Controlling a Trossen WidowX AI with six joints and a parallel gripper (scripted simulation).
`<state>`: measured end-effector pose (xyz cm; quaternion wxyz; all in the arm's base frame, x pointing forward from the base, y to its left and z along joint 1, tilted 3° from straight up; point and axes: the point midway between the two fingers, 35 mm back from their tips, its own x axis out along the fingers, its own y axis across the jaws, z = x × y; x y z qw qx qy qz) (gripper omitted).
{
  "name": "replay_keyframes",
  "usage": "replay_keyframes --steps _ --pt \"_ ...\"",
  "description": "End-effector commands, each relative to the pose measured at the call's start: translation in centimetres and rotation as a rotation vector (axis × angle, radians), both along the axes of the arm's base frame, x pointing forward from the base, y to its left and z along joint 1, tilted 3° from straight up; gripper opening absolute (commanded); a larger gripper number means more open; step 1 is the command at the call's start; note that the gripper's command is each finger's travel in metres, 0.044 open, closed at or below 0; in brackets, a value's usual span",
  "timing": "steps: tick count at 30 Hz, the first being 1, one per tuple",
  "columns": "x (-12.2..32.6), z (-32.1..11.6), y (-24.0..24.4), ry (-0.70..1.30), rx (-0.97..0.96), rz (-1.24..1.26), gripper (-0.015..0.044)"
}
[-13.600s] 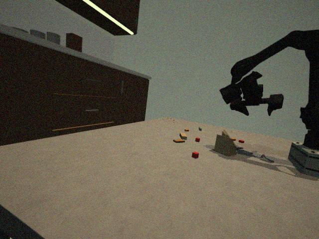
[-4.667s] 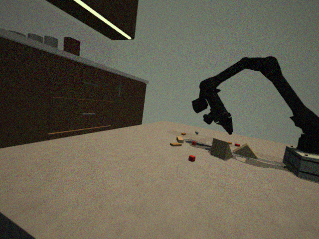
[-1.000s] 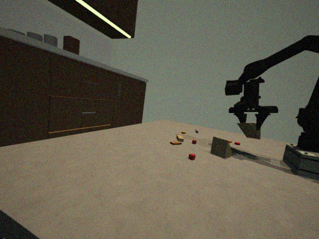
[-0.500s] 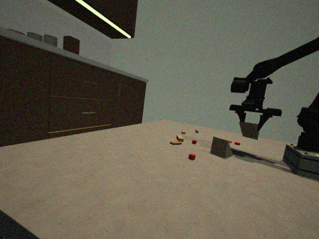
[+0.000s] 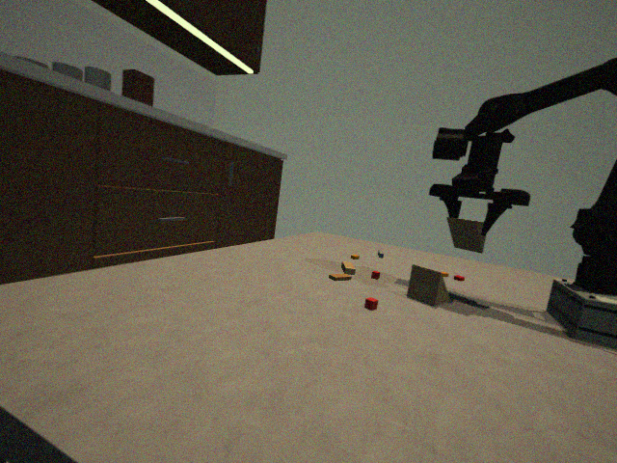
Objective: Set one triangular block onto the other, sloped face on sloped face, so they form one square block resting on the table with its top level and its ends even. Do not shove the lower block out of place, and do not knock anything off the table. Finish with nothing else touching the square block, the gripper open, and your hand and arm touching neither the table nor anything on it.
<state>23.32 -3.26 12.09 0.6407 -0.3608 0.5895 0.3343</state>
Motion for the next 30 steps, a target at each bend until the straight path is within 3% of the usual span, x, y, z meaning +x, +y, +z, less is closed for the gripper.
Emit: replay_keyframes --steps 1,9,30 --pt "0.9 0.8 0.8 0.009 -0.002 -0.002 0.0" --pt "2.3 2.2 2.2 0.008 -0.001 -0.001 0.0" --pt "4.6 -5.0 5.3 0.007 0.002 -0.001 0.0"
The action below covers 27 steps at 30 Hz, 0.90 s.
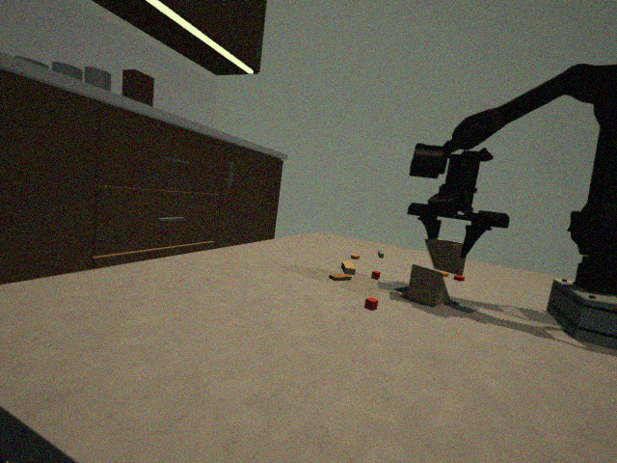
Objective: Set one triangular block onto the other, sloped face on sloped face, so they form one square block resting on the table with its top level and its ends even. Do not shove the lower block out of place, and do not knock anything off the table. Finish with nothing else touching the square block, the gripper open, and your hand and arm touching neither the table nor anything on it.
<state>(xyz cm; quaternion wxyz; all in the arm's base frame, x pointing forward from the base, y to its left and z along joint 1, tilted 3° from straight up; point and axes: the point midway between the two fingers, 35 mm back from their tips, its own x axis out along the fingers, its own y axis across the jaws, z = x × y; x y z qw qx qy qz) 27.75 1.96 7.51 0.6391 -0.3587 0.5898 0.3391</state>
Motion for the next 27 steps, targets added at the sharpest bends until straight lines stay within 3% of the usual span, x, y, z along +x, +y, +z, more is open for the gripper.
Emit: replay_keyframes --steps 1,8,27 --pt "0.2 -0.7 0.2 0.0 -0.005 -0.006 0.0" --pt "1.0 -3.1 1.0 -0.001 -0.005 -0.006 0.0" --pt "1.1 -3.1 0.9 -0.006 -0.011 -0.009 0.0"
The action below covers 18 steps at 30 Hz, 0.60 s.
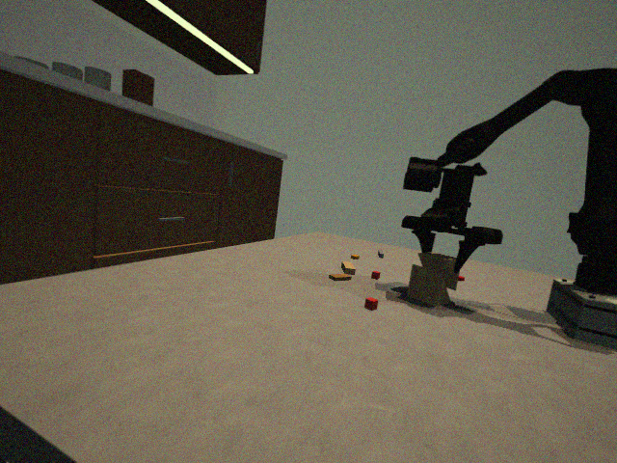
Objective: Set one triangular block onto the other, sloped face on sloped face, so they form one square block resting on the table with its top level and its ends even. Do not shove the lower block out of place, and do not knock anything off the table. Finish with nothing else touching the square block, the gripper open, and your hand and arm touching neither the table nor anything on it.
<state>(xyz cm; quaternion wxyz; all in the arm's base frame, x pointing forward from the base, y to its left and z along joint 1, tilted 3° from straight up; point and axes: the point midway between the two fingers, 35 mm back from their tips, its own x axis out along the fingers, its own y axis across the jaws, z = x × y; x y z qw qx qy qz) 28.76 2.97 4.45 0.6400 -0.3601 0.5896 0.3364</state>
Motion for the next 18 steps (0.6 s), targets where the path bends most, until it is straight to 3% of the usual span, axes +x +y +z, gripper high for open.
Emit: replay_keyframes --steps 1,18 --pt "0.06 -0.08 -0.09 -0.002 -0.007 -0.007 0.0" --pt "0.23 -0.59 0.07 -0.002 -0.008 -0.008 0.0"
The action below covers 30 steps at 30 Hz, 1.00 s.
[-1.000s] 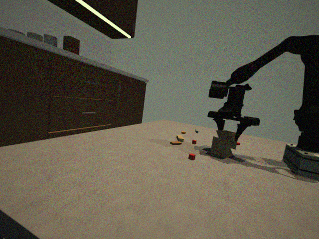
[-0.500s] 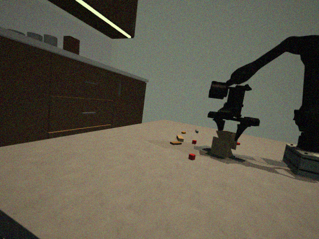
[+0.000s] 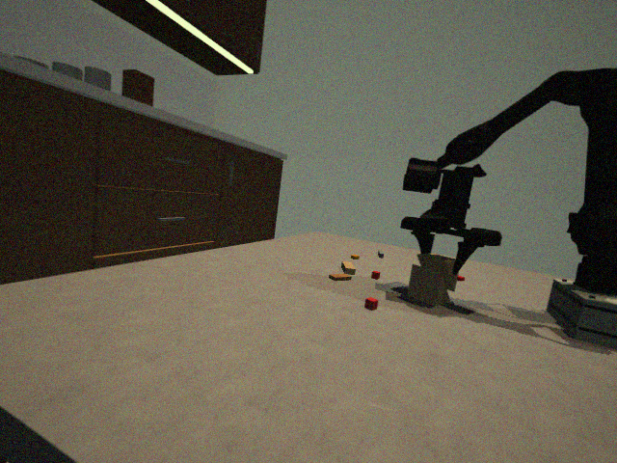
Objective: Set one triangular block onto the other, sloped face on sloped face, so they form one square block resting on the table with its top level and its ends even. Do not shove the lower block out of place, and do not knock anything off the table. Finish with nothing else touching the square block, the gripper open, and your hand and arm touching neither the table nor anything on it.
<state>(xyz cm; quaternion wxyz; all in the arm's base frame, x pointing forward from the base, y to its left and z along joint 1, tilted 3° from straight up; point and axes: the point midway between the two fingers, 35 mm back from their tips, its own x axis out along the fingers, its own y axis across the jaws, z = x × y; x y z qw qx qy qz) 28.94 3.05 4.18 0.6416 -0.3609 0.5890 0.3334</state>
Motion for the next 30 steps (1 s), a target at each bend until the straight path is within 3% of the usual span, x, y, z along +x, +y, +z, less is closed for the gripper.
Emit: replay_keyframes --steps 1,30 --pt "0.1 -0.4 0.0 0.003 -0.006 -0.005 0.0" --pt "0.6 -1.9 0.5 0.003 -0.005 -0.005 0.0"
